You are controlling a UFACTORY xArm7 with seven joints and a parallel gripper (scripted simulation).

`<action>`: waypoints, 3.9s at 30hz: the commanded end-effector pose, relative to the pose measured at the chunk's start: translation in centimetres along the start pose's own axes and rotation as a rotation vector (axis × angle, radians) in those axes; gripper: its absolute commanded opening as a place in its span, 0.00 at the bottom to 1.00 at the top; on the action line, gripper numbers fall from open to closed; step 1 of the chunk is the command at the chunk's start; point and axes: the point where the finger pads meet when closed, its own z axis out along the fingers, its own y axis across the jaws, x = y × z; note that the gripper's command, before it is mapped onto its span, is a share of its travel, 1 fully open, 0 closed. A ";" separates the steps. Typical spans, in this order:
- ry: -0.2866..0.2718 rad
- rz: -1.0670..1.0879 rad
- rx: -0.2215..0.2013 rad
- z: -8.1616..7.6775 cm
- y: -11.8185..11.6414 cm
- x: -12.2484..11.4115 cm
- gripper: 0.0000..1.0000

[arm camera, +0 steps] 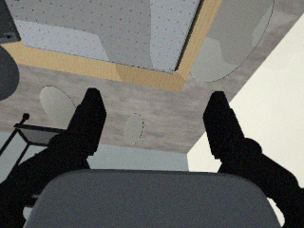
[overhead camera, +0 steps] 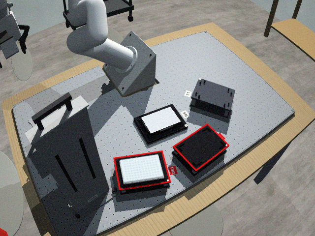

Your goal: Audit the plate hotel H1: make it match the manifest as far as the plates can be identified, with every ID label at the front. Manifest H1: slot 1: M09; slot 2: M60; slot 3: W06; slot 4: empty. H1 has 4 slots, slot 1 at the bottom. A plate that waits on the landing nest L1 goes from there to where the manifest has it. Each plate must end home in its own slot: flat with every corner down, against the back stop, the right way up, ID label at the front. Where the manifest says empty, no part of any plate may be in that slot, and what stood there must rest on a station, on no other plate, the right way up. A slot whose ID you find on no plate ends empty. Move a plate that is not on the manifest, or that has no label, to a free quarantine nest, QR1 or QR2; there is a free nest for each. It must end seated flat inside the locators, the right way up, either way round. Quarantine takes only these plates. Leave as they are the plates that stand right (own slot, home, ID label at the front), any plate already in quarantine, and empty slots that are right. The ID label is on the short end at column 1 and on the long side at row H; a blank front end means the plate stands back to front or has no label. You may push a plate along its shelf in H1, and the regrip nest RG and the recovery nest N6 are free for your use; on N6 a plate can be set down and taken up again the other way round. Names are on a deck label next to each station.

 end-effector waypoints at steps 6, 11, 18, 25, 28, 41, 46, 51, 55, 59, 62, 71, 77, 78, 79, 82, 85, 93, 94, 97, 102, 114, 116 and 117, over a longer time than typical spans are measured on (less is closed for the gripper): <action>0.000 0.000 -0.002 -2.7 0.0 0.0 1.00; 0.000 0.000 -0.002 -4.4 0.0 0.0 1.00; 0.000 0.000 -0.001 -6.1 0.0 0.0 1.00; 0.000 0.000 -0.001 -8.4 0.0 0.0 1.00; 0.000 0.000 -0.001 -9.4 0.0 0.0 1.00; 0.000 0.000 -0.001 -13.0 0.0 0.0 1.00; 0.000 0.000 -0.001 -13.5 0.0 0.0 1.00; 0.000 -0.066 -0.001 -13.5 -0.4 0.9 1.00; 0.000 -0.166 -0.001 -13.5 -0.9 2.3 1.00; 0.001 -0.300 -0.001 -13.5 -1.7 4.2 1.00; 0.001 -0.400 -0.001 -13.5 -2.3 5.5 1.00; 0.001 -0.633 -0.001 -13.5 -3.7 8.8 1.00; 0.001 -0.833 -0.001 -13.5 -5.1 11.4 1.00; 0.001 -0.866 -0.001 -13.5 -5.4 11.8 1.00; 0.001 -0.900 -0.001 -13.5 -5.7 12.2 1.00; 0.001 -1.000 -0.001 -13.5 -6.6 13.4 1.00; 0.001 -1.066 -0.001 -13.5 -7.2 14.2 1.00; 0.001 -1.296 -0.001 -13.5 -9.4 16.9 1.00; 0.001 -1.296 -0.001 -13.5 -9.7 17.3 1.00; 0.002 -1.296 -0.001 -13.5 -10.6 18.5 1.00; 0.002 -1.296 -0.001 -13.5 -12.0 19.9 1.00; 0.002 -1.296 -0.001 -13.5 -16.5 23.1 1.00; 0.002 -1.296 -0.001 -13.5 -17.3 23.7 1.00; 0.002 -1.296 -0.001 -13.5 -17.7 24.0 1.00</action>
